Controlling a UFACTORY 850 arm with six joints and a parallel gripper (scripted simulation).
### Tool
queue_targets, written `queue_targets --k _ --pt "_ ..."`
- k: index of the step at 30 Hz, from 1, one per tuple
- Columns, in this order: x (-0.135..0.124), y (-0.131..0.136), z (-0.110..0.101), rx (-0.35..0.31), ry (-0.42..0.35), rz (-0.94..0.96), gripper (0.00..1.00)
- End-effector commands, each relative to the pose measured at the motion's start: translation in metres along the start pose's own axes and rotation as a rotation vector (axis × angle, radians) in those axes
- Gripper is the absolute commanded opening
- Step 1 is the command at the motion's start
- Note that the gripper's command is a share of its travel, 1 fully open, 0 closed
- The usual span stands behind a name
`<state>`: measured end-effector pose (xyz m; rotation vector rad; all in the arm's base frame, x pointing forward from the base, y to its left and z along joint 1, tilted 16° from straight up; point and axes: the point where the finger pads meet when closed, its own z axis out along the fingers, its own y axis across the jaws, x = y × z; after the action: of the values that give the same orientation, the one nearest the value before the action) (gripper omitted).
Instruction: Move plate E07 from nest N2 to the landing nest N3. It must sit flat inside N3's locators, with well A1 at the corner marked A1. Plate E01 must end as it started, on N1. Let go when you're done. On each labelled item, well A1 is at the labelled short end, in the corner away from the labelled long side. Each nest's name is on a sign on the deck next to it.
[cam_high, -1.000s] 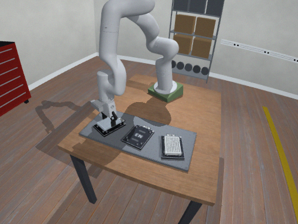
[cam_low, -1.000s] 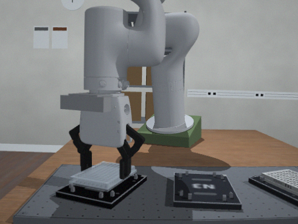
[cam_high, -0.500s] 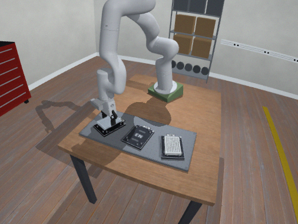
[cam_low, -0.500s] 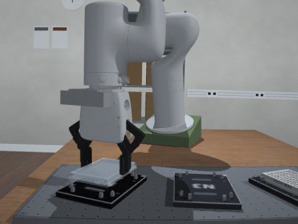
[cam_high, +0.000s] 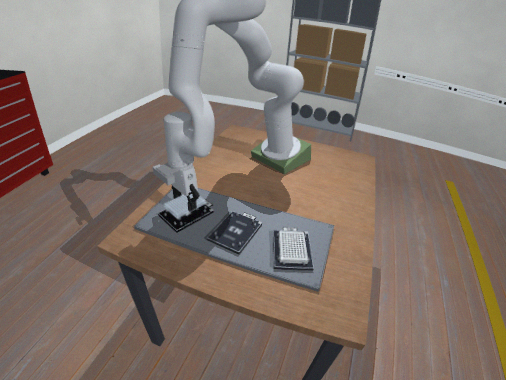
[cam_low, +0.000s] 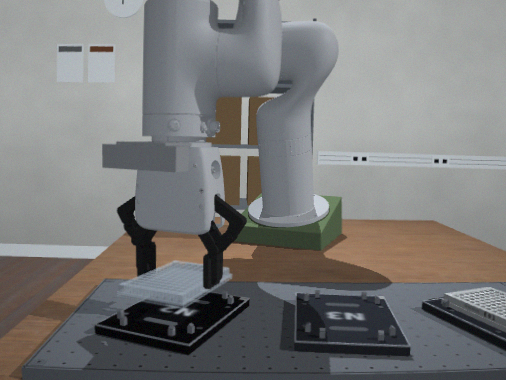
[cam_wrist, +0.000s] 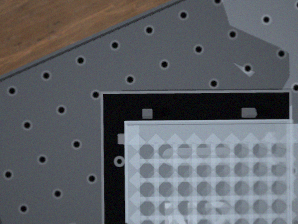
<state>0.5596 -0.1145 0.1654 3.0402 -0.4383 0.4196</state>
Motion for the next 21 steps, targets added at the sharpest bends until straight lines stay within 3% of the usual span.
queue_targets --k 1,21 --pt "0.001 0.0 -0.008 0.0 0.002 0.0 0.0" --pt "0.001 0.0 -0.039 0.0 0.002 0.0 0.0"
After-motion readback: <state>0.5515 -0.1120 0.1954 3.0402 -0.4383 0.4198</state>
